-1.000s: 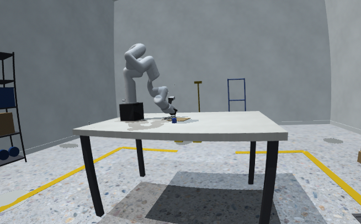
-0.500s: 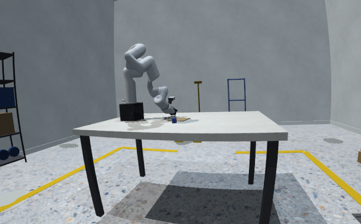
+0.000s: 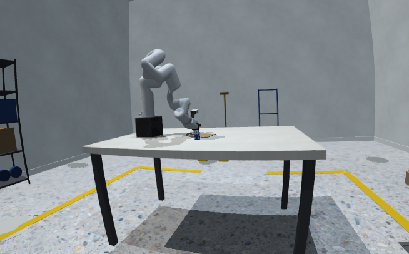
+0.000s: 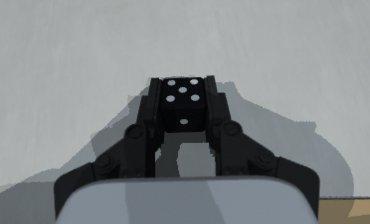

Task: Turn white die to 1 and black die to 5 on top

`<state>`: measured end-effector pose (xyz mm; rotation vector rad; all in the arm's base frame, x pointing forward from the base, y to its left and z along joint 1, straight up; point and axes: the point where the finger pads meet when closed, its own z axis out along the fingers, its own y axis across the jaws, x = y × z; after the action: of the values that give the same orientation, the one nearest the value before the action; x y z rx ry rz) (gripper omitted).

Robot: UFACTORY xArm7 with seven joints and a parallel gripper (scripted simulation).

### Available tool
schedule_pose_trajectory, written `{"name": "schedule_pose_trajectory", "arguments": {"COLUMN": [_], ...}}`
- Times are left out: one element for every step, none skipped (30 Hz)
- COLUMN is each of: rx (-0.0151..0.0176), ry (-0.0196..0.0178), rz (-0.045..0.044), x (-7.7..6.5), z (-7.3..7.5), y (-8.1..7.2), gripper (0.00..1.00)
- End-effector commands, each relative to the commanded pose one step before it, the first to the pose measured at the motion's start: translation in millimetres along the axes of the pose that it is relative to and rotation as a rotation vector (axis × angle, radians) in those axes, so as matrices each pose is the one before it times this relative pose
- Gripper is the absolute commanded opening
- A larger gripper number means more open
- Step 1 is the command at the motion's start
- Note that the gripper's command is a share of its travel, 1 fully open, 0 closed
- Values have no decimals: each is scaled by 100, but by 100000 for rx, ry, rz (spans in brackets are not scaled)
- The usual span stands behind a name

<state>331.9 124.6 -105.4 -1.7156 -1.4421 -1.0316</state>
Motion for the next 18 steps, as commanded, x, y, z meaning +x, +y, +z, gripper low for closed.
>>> {"name": "schedule_pose_trajectory", "arguments": {"rx": [-46, 0, 0, 0, 0, 0, 0, 0, 0, 0, 0, 0, 0, 0, 0, 0, 0, 0], "ry": [32, 0, 0, 0, 0, 0, 0, 0, 0, 0, 0, 0, 0, 0, 0, 0, 0, 0], "rz": [-220, 0, 0, 0, 0, 0, 0, 0, 0, 0, 0, 0, 0, 0, 0, 0, 0, 0], "x": [74, 0, 0, -3, -6, -12, -18, -24, -31, -38, -44, -50, -55, -59, -62, -64, -65, -64], "z": [-8, 0, 0, 1, 3, 6, 9, 13, 17, 20, 24, 27, 29, 32, 33, 34, 35, 34], "y": [72, 0, 0, 0, 0, 0, 0, 0, 0, 0, 0, 0, 0, 0, 0, 0, 0, 0], "gripper": [27, 27, 27, 27, 27, 27, 27, 27, 27, 27, 27, 27, 27, 27, 27, 27, 27, 27]}}
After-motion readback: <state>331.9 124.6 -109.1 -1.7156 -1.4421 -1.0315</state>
